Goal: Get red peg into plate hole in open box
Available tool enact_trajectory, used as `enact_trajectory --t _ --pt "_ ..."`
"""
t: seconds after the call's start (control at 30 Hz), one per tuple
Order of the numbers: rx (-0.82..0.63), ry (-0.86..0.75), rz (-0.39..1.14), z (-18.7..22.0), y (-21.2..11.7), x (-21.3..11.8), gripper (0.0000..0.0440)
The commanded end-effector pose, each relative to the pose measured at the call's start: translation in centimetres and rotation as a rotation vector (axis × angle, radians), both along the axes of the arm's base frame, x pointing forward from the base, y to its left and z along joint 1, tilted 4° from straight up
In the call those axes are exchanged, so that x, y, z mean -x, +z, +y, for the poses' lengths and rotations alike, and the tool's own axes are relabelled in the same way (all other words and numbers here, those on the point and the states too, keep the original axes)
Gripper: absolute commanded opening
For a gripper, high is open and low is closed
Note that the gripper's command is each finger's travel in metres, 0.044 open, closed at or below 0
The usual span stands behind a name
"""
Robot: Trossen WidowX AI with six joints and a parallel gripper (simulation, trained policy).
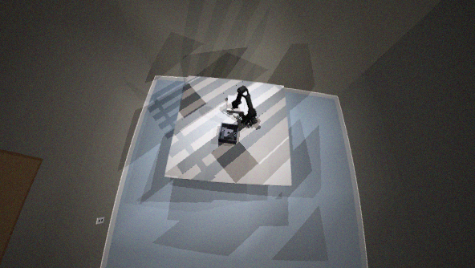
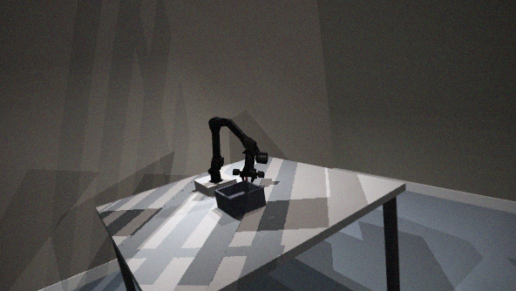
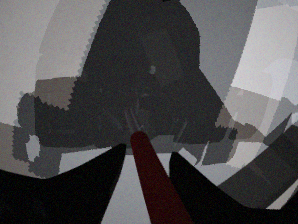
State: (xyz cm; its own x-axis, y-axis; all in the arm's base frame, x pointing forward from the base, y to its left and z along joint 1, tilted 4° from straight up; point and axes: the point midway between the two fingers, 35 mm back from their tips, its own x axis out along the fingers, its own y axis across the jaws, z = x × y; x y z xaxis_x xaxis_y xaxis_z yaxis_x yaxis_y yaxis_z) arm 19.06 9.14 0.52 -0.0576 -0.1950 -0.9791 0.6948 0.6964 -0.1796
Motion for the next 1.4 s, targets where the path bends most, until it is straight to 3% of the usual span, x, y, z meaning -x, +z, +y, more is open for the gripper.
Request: enact_trajectory --t 0.0,0.1,0.13,1.03,1.37 --pt "0.014 0.000 0.010 -0.2 -0.2 0.0 0.0078" --pt "0.026 0.002 0.023 -0.3 -0.2 0.0 0.0008" --pt "0.037 0.007 0.015 -0.6 0.1 -0.2 0.0003" --pt "0.142 -0.032 -0.214 -4.8 11.8 -5.2 0.0000" --pt "0.171 -0.139 -0.259 -8.4 13.6 -7.4 0.0000"
